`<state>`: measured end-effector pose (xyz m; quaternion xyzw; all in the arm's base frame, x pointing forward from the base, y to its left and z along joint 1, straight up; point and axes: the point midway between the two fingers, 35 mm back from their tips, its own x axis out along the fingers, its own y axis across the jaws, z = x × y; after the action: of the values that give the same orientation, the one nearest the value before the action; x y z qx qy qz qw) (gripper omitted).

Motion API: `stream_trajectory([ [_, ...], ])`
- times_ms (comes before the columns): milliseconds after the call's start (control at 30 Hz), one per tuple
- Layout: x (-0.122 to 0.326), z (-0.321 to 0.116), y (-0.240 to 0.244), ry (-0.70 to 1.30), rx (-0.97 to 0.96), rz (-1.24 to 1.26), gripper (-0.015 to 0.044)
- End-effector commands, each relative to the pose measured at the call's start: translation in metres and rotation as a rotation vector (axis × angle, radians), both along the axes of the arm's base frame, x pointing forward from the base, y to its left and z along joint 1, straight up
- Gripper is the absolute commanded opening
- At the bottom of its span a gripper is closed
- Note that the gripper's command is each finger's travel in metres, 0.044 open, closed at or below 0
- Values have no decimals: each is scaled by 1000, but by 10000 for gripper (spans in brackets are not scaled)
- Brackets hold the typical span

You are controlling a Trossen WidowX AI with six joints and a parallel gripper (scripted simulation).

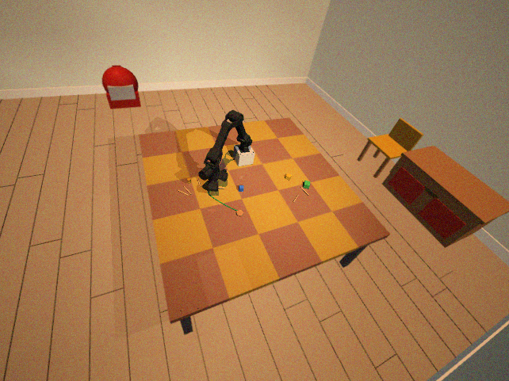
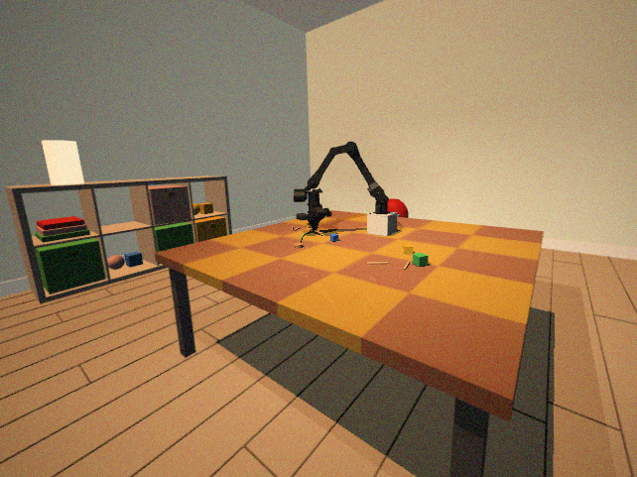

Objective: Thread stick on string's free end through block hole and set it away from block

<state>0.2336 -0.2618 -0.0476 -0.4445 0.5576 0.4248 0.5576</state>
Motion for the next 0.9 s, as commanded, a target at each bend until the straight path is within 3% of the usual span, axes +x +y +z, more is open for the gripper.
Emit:
stream_trajectory([
  [0, 1, -1, 6, 3, 1, -2, 0],
  [867, 12, -1, 40, 2, 3, -2, 0],
])
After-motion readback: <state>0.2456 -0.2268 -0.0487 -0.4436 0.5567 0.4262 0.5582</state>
